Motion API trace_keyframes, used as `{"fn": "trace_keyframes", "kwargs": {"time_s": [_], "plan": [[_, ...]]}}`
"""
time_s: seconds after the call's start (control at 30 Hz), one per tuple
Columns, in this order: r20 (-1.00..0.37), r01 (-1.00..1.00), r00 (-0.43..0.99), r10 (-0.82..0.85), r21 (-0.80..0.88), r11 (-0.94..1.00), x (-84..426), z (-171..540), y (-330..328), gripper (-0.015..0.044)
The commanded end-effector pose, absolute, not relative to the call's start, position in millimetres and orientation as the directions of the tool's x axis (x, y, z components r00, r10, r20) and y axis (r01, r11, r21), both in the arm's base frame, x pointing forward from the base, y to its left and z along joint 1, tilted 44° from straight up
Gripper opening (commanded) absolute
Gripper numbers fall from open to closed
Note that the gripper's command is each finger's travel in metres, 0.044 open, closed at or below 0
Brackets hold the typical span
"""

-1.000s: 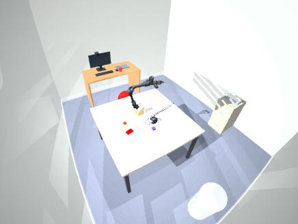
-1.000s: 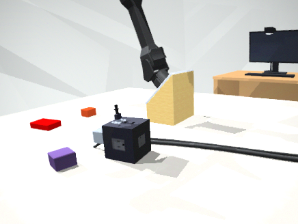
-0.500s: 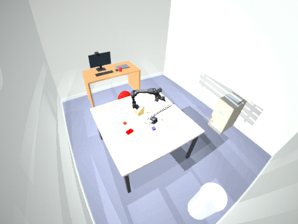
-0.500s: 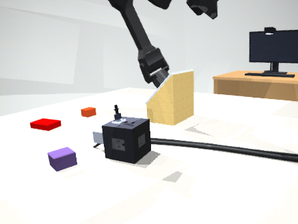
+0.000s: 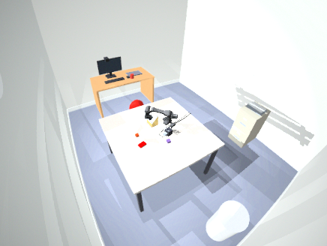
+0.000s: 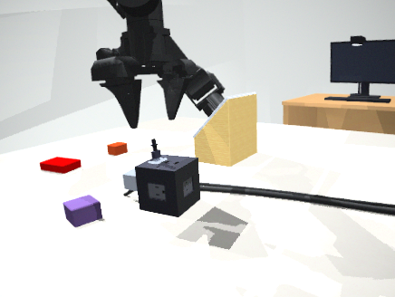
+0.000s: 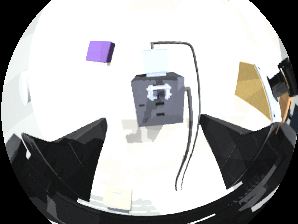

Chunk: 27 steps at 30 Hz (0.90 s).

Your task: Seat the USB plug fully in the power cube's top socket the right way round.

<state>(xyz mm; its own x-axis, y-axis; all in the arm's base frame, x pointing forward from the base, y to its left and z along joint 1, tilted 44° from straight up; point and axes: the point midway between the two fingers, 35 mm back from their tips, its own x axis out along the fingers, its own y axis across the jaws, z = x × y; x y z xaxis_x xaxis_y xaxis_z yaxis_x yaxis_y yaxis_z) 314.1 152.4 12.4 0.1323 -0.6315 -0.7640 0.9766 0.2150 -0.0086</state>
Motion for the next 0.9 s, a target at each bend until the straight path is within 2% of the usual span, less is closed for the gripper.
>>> {"fn": "trace_keyframes", "kwargs": {"time_s": [0.0,0.87], "plan": [[-0.733,0.973,0.108,-0.672,-0.062,0.224,310,16,141,0.044],[-0.732,0.973,0.108,-0.673,-0.062,0.224,310,5,129,0.044]]}}
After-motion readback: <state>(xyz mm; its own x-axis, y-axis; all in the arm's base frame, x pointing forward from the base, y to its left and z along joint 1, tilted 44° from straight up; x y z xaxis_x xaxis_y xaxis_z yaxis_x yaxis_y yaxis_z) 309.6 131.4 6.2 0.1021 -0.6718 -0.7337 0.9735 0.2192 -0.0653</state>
